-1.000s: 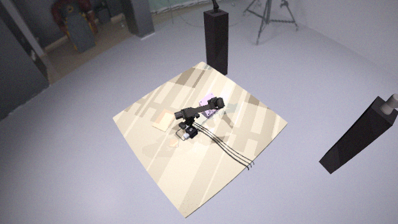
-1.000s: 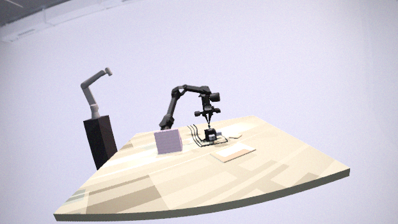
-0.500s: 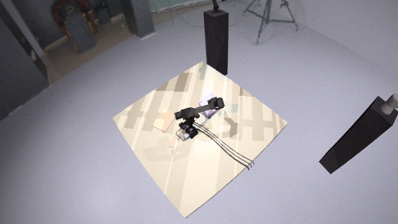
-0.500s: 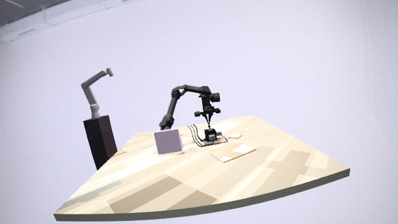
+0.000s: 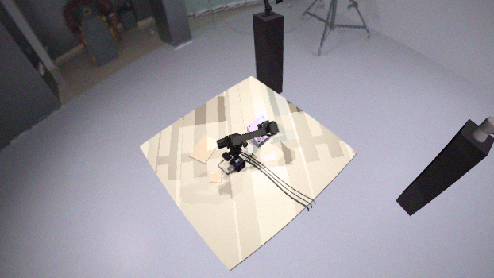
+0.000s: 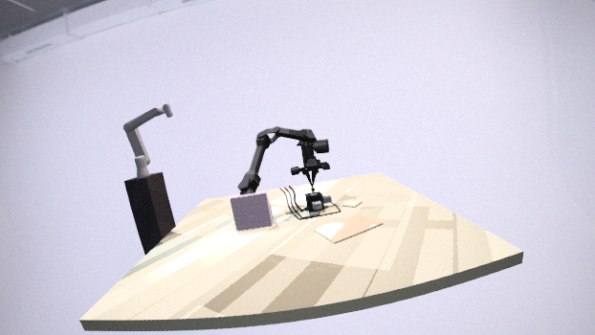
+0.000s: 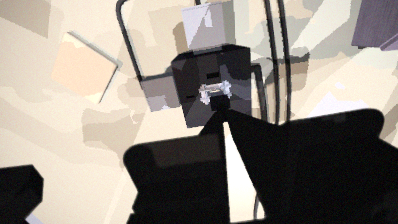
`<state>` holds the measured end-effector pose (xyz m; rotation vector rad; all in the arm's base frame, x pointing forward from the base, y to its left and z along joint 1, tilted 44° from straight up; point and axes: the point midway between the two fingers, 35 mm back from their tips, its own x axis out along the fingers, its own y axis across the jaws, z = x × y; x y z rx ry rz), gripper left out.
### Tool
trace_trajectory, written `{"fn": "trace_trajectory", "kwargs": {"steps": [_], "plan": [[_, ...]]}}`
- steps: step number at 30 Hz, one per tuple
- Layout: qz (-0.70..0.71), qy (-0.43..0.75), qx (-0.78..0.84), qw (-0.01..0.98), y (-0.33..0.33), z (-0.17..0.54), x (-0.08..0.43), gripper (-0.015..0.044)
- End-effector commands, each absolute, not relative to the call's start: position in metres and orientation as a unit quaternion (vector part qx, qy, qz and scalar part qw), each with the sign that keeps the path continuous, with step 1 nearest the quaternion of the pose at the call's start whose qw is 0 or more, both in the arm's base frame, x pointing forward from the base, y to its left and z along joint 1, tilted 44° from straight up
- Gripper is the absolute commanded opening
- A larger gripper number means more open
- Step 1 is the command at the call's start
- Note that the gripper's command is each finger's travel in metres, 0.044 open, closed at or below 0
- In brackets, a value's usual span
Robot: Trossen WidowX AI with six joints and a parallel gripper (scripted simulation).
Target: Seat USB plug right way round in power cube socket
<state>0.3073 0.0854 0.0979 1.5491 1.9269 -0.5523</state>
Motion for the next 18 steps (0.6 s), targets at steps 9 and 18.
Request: {"fn": "trace_trajectory", "kwargs": {"steps": [9, 18], "plan": [[-0.202, 0.727, 0.584, 0.298, 0.0872, 0.0973, 0.3073, 0.0], [-0.201, 0.728, 0.584, 0.298, 0.088, 0.0967, 0.3072, 0.0]]}}
